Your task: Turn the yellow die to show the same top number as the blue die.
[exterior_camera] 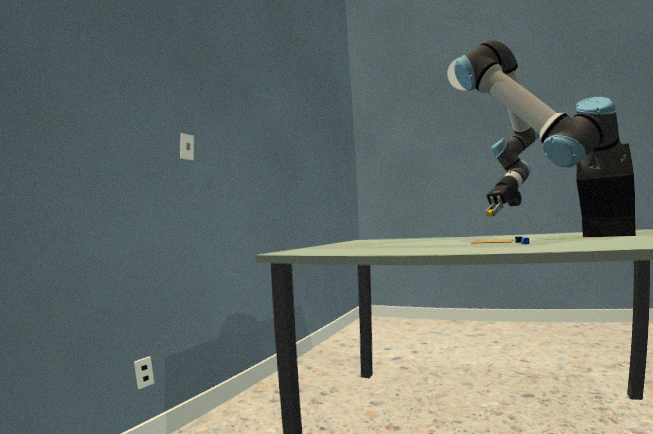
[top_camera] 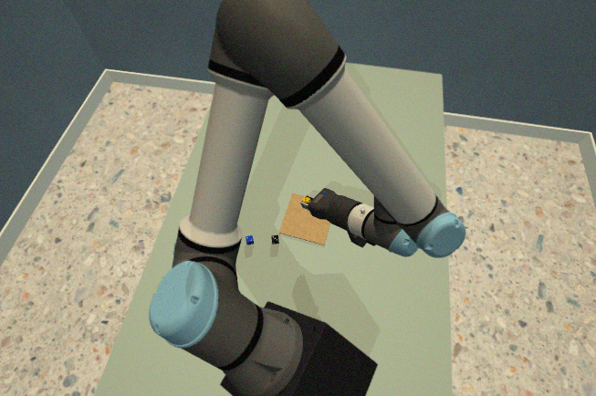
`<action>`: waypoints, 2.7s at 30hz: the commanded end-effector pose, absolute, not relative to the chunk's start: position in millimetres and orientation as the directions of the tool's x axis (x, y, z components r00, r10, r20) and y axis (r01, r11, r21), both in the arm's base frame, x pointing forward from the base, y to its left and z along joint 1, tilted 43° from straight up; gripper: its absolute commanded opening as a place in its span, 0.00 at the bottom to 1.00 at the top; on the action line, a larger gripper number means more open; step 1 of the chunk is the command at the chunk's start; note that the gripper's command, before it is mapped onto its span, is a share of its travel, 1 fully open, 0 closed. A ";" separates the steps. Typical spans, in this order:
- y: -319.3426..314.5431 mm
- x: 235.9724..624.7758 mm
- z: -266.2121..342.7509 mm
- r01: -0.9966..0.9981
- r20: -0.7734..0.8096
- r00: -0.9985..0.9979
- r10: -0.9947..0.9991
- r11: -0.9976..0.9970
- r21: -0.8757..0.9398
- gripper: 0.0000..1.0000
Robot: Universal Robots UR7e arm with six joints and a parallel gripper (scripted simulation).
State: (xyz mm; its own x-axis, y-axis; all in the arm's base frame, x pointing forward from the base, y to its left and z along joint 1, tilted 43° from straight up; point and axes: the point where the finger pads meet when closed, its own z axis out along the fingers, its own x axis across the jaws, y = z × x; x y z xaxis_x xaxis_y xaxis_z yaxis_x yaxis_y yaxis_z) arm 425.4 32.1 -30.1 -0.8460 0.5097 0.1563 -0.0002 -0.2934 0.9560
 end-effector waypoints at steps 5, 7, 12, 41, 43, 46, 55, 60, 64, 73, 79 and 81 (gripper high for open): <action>39.8 428.8 -38.9 -0.002 0.155 -0.847 0.509 -0.295 0.956 0.40; 41.7 429.7 -41.1 -0.002 0.155 -0.847 0.509 -0.295 0.956 0.40; 53.4 434.5 -54.4 -0.002 0.155 -0.847 0.509 -0.295 0.956 0.40; 79.7 445.5 -84.0 -0.002 0.155 -0.847 0.509 -0.295 0.956 0.40; 79.7 445.5 -84.0 -0.002 0.155 -0.847 0.509 -0.295 0.956 0.40; 79.7 445.5 -84.0 -0.002 0.155 -0.847 0.509 -0.295 0.956 0.40; 79.7 445.5 -84.0 -0.002 0.155 -0.847 0.509 -0.295 0.956 0.40; 79.7 445.5 -84.0 -0.002 0.155 -0.847 0.509 -0.295 0.956 0.40; 79.7 445.5 -84.0 -0.002 0.155 -0.847 0.509 -0.295 0.956 0.40; 79.9 445.6 -84.3 -0.002 0.155 -0.847 0.509 -0.295 0.956 0.40; 81.3 446.1 -85.8 -0.002 0.155 -0.847 0.509 -0.295 0.956 0.40; 82.1 446.4 -86.8 -0.002 0.155 -0.847 0.509 -0.295 0.956 0.40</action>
